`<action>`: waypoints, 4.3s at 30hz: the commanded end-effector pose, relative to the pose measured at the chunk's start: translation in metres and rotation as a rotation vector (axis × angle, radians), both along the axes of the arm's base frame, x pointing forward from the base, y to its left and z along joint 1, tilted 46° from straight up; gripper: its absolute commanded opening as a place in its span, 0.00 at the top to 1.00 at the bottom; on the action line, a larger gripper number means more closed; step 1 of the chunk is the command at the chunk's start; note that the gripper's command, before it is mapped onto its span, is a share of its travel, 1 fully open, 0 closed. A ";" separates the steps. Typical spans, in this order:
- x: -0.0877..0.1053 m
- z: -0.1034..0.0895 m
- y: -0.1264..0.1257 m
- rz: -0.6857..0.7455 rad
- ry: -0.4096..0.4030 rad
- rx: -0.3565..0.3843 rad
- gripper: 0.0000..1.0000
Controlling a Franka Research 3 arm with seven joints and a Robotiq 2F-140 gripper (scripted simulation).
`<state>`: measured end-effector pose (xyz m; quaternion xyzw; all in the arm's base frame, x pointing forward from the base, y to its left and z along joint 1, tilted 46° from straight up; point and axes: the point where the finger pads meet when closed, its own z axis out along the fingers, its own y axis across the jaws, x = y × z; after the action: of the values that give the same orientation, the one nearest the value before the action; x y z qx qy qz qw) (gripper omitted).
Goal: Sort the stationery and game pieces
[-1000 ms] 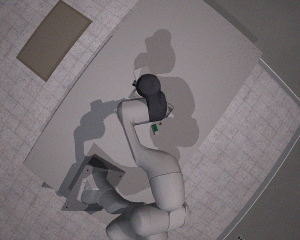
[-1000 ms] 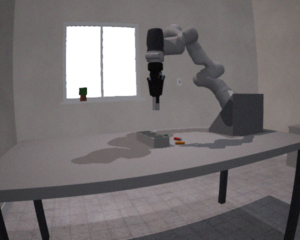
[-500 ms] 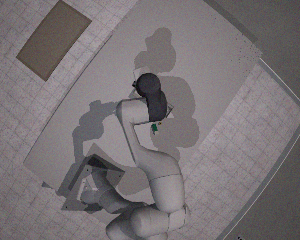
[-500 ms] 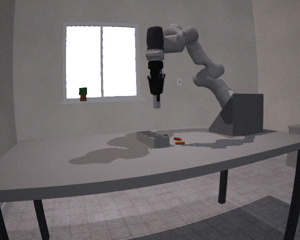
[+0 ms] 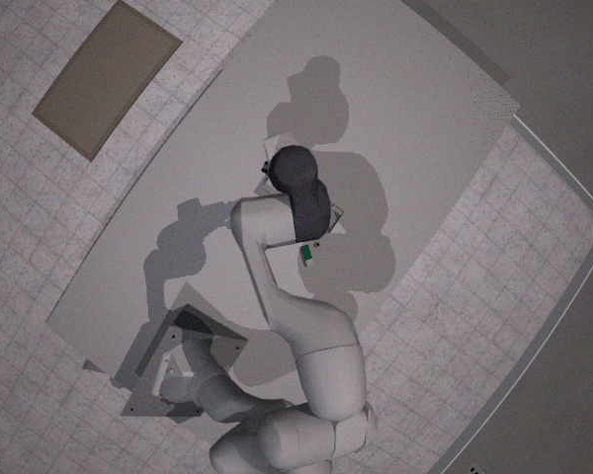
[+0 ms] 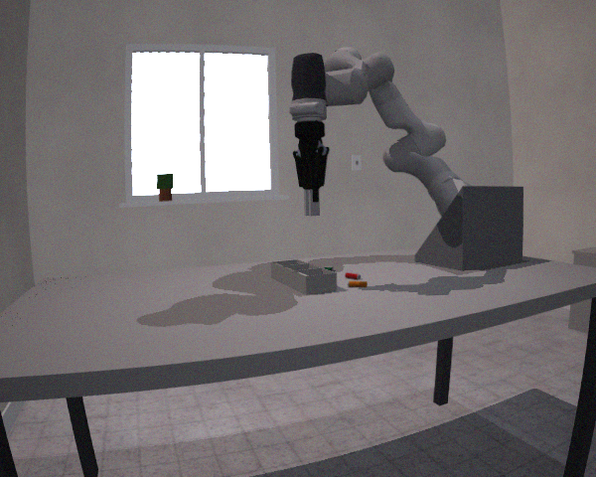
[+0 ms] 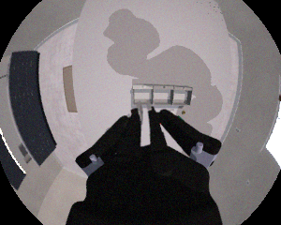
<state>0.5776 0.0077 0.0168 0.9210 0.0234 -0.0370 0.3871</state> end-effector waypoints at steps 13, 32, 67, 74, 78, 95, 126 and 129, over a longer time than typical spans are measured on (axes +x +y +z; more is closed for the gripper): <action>-0.057 0.001 -0.082 0.223 0.279 0.005 0.75; -0.110 0.002 -0.160 0.420 0.539 0.000 0.75; -0.109 0.002 -0.160 0.862 0.900 0.038 0.75; -0.109 0.002 -0.160 0.938 0.970 0.052 0.75; -0.109 0.002 -0.160 0.980 1.010 0.060 0.75; -0.110 0.002 -0.160 1.064 1.096 0.079 0.75; -0.110 0.002 -0.160 1.064 1.096 0.079 0.75; -0.110 0.000 -0.163 1.064 1.096 0.079 0.75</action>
<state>0.4675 -0.1527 0.0180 0.6498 0.6527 -0.2955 0.2536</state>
